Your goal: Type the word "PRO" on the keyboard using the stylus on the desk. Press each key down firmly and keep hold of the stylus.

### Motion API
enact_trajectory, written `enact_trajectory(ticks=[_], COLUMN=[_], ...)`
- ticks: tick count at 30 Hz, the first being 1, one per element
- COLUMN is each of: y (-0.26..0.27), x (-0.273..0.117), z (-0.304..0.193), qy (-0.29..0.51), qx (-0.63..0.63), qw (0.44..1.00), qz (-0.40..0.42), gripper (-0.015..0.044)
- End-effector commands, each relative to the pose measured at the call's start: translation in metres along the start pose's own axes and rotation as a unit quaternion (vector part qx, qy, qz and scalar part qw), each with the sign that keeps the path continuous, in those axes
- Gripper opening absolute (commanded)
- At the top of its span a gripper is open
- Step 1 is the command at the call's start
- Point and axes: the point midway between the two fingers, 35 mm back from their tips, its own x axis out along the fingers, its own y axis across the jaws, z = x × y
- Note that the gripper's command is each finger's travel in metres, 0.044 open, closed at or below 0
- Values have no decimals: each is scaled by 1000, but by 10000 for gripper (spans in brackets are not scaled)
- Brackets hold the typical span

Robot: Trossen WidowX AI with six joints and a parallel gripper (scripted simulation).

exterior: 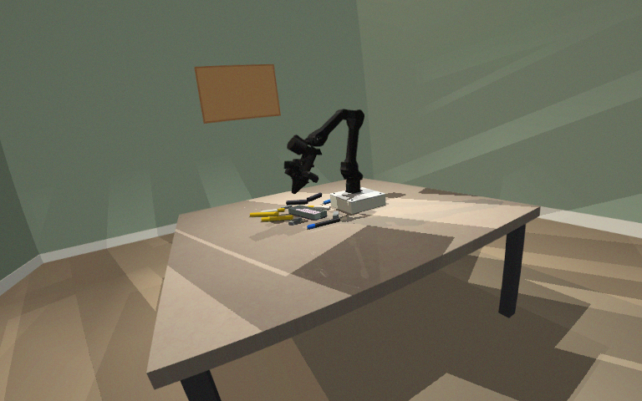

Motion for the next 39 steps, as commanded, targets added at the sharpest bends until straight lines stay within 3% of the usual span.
enact_trajectory(ticks=[1, 5, 7, 17, 24, 34, 39], y=[11, 21, 23, 21, -43, -47, -104], x=[19, 26, 26, 27, 32, 32, 36], z=[-41, -91, -98, -98, -96, -96, -93], qy=[124, 269, 291, 291, 291, 291, 291], qx=[-13, -25, -27, -27, -27, -27, -27], qw=[992, 962, 956, 956, 956, 956, 956], qz=[19, 33, 35, 35, 32, 32, 30], gripper=[0, 0, 0, 0, 0, 0, 0])
